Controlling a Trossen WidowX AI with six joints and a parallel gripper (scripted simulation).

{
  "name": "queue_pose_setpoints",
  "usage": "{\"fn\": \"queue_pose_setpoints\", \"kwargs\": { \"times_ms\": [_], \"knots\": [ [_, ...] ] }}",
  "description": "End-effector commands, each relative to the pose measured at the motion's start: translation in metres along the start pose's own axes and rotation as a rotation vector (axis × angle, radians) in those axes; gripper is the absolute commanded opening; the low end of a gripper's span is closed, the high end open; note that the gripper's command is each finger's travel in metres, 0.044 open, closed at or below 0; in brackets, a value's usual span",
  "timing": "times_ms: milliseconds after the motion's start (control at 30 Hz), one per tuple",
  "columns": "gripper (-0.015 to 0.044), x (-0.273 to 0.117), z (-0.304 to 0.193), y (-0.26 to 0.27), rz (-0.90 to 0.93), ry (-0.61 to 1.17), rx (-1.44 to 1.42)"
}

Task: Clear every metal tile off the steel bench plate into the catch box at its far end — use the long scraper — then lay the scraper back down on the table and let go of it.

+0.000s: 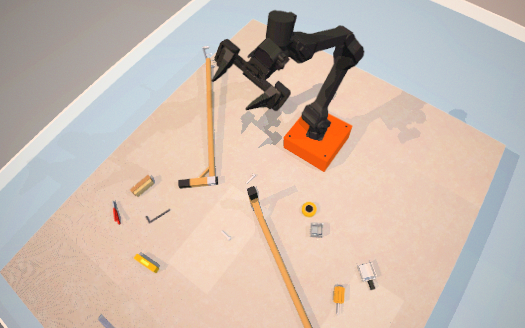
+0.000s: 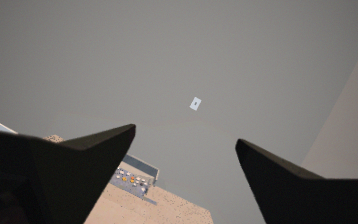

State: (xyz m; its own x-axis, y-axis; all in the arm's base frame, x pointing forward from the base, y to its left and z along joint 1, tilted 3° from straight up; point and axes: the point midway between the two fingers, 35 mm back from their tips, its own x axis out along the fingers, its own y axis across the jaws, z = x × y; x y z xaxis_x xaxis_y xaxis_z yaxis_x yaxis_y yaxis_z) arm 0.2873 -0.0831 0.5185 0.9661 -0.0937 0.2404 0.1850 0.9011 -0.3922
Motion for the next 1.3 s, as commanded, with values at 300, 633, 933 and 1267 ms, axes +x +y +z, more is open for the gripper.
{"fn": "queue_pose_setpoints", "kwargs": {
  "times_ms": [300,633,933,1267],
  "knots": [
    [0.044,0.003,0.002,-0.042,-0.08,-0.033,-0.131],
    [0.044,-0.002,0.005,-0.074,-0.139,-0.054,-0.241],
    [0.044,-0.009,0.008,-0.101,-0.188,-0.065,-0.348],
    [0.044,-0.02,0.012,-0.129,-0.238,-0.066,-0.475]
  ]
}}
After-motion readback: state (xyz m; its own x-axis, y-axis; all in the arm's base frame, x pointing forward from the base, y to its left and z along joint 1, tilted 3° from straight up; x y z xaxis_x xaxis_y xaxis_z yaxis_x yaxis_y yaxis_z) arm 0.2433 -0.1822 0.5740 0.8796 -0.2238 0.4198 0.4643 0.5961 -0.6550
